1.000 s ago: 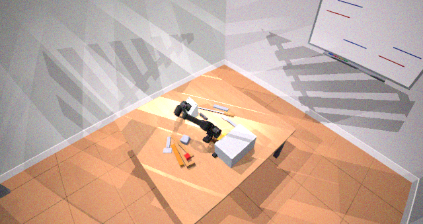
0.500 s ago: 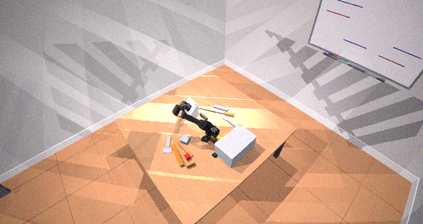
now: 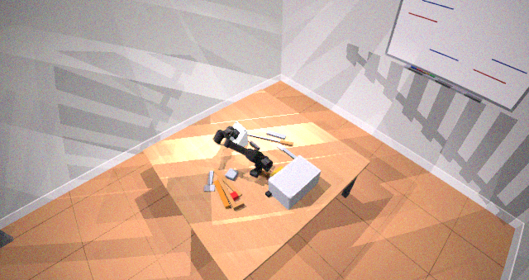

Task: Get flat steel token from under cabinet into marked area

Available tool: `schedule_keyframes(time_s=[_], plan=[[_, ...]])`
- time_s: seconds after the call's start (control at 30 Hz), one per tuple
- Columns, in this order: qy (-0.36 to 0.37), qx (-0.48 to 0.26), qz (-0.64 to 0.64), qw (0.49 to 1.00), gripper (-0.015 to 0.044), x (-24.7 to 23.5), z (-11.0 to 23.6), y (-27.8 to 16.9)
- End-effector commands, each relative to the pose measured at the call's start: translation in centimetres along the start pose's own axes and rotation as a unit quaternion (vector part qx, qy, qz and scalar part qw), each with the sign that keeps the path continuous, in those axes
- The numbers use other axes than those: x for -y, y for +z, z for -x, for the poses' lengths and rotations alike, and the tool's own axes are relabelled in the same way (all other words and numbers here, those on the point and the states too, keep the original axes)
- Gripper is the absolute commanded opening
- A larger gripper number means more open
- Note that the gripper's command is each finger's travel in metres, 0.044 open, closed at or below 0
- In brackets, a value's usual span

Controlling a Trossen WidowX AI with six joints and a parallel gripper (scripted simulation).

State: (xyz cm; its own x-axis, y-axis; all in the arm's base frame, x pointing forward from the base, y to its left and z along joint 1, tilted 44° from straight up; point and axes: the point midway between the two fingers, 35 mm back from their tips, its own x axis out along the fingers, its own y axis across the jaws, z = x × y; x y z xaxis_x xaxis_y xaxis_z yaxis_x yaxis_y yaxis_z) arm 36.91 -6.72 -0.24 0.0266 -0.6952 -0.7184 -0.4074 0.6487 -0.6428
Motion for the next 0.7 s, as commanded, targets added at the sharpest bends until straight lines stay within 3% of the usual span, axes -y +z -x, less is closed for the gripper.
schedule_keyframes(time_s=[0.0,0.67], plan=[[0.0,-0.003,0.002,1.0,0.0,0.0,-0.1,-0.7],[0.0,-0.004,0.002,1.0,0.0,0.0,-0.1,-2.8]])
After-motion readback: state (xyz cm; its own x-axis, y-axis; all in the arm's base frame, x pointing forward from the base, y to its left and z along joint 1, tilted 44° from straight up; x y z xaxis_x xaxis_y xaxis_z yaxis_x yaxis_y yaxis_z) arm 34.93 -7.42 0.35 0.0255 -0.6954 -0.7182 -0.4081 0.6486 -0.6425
